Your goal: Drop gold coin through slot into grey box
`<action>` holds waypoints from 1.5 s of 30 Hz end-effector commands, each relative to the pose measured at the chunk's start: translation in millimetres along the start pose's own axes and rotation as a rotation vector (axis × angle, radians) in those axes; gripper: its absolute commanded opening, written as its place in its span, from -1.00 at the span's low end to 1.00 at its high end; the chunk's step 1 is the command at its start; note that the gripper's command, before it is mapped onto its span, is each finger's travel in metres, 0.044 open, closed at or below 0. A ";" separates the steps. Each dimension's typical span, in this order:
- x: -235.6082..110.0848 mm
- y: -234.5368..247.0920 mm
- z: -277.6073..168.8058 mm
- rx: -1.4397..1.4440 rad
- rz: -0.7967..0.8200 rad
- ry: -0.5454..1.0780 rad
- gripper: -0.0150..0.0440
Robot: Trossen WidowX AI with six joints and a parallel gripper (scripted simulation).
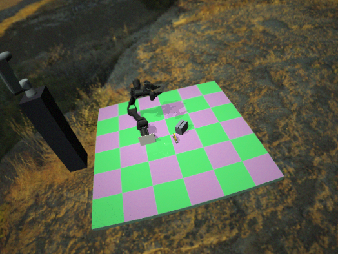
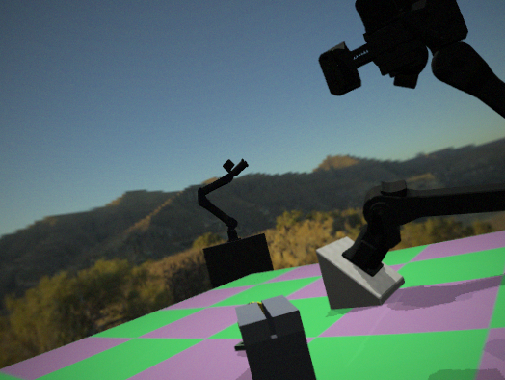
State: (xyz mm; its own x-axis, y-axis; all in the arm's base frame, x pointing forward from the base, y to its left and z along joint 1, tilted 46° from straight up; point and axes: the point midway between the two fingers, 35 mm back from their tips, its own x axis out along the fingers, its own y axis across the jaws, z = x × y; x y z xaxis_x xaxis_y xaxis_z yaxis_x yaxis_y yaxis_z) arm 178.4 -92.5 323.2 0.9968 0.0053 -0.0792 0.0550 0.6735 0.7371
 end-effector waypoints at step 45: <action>70.6 -253.3 -159.7 -1.430 1.223 1.076 0.05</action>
State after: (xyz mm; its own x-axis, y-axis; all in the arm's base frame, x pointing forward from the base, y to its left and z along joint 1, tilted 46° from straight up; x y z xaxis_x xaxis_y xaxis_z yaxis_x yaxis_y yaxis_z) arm 232.3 -152.1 42.4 0.1844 0.6449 -0.7417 -0.9800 0.1781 -0.0888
